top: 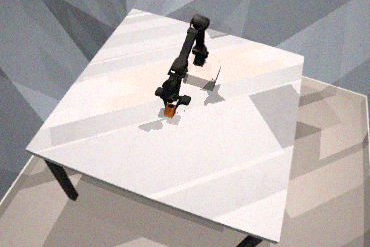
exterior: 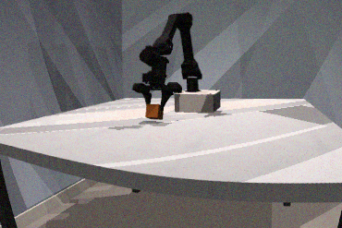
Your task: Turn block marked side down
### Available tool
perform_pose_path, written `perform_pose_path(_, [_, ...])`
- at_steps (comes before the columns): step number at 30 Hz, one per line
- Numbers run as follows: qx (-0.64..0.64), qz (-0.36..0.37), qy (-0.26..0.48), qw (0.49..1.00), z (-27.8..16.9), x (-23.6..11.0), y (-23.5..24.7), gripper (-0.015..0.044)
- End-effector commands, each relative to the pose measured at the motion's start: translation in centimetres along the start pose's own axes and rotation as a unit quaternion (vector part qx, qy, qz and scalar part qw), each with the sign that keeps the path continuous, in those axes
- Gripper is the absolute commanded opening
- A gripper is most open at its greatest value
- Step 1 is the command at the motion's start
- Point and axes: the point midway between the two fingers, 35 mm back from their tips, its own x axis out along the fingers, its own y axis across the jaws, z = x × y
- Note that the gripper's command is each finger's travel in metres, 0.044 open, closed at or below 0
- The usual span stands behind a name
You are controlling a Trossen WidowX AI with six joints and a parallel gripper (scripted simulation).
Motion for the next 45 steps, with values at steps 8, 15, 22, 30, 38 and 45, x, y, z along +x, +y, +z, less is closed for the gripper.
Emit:
perform_pose_path(8, [-0.002,0.002,-0.085,0.996,-0.5,-0.7,0.2,0.0])
perform_pose_path(15, [-0.002,0.002,-0.096,0.995,-0.4,-0.2,0.1,0.0])
perform_pose_path(22, [0.0,0.001,-0.146,0.989,-0.2,1.5,0.0,0.0])
perform_pose_path(30, [0.001,0.001,-0.201,0.98,-0.3,2.7,-0.1,0.0])
perform_pose_path(38, [0.001,0.002,-0.255,0.967,-0.8,3.1,-0.1,0.0])
perform_pose_path(45, [0.0,0.002,-0.302,0.953,-1.4,2.9,0.0,0.0])
